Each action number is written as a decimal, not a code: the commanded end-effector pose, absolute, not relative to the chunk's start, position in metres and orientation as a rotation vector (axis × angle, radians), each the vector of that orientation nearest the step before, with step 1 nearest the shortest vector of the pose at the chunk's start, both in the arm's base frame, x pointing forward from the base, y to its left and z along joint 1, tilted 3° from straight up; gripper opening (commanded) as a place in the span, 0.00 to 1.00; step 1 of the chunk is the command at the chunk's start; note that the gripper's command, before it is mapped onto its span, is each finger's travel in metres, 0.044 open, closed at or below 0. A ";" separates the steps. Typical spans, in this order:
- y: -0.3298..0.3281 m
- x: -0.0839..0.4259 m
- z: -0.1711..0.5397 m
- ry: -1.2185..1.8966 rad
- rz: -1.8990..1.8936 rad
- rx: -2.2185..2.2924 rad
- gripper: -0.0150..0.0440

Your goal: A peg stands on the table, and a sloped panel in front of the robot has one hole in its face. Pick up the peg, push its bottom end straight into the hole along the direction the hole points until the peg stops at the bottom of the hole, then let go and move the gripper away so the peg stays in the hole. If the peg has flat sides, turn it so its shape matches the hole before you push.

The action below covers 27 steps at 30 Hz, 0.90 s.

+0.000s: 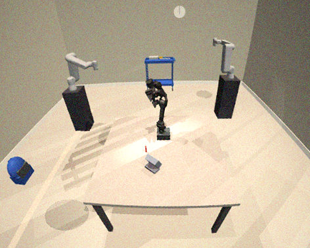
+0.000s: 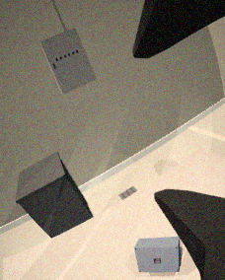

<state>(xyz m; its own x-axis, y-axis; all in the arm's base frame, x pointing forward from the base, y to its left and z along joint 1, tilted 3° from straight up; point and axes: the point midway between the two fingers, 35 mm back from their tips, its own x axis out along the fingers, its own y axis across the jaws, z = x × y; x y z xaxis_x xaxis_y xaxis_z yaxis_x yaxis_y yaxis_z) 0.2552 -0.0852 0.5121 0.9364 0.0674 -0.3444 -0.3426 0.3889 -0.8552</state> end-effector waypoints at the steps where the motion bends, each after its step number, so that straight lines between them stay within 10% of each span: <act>1: -0.086 0.256 0.512 0.274 0.265 -1.143 0.98; 27: -0.147 0.301 0.416 0.573 0.249 -0.864 1.00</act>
